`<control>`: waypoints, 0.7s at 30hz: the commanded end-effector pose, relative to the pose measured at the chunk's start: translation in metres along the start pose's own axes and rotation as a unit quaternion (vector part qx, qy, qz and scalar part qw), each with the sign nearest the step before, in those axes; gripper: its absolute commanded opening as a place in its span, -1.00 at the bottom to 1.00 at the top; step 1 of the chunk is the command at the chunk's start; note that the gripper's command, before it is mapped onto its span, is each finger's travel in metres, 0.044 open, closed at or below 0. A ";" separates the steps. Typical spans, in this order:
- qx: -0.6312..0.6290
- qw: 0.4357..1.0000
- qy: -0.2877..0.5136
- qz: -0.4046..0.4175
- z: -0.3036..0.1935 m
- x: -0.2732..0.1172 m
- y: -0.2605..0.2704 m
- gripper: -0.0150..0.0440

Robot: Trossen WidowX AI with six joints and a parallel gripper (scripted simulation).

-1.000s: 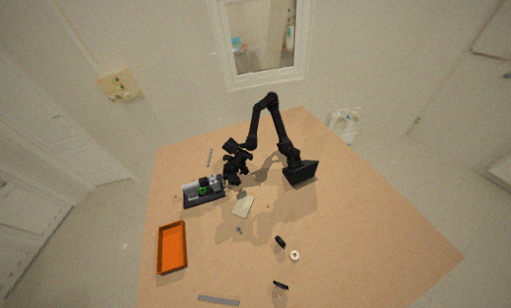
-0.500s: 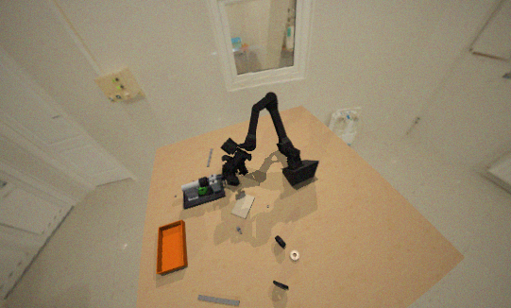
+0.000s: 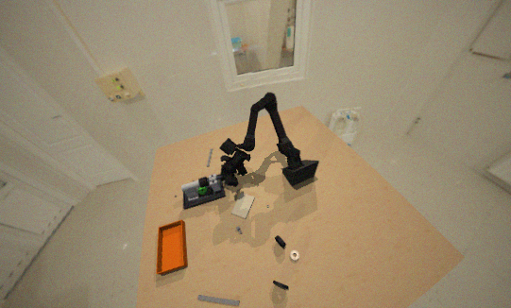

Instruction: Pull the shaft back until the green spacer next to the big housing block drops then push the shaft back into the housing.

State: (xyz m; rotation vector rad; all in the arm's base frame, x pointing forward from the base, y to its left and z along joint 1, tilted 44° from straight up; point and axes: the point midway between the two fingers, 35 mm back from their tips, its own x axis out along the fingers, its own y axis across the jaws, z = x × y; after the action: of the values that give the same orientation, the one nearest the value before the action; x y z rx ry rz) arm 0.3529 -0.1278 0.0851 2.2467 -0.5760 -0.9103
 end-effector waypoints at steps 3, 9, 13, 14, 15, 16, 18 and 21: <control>0.000 1.000 0.002 -0.002 -0.003 0.003 -0.001 -0.49; 0.000 1.000 0.002 -0.002 -0.005 0.004 -0.001 -0.49; 0.000 1.000 0.002 -0.002 -0.006 0.005 -0.001 -0.49; 0.000 1.000 0.002 -0.002 -0.006 0.005 -0.001 -0.49; 0.000 1.000 0.002 -0.002 -0.007 0.006 -0.001 -0.49; 0.000 1.000 0.002 -0.002 -0.007 0.006 -0.001 -0.49; 0.001 1.000 0.002 -0.002 -0.008 0.007 -0.001 -0.49; 0.001 1.000 0.002 -0.002 -0.008 0.007 -0.001 -0.49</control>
State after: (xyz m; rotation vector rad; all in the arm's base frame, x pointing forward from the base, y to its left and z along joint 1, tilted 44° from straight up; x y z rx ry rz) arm 0.3607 -0.1289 0.0858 2.2462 -0.5767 -0.9101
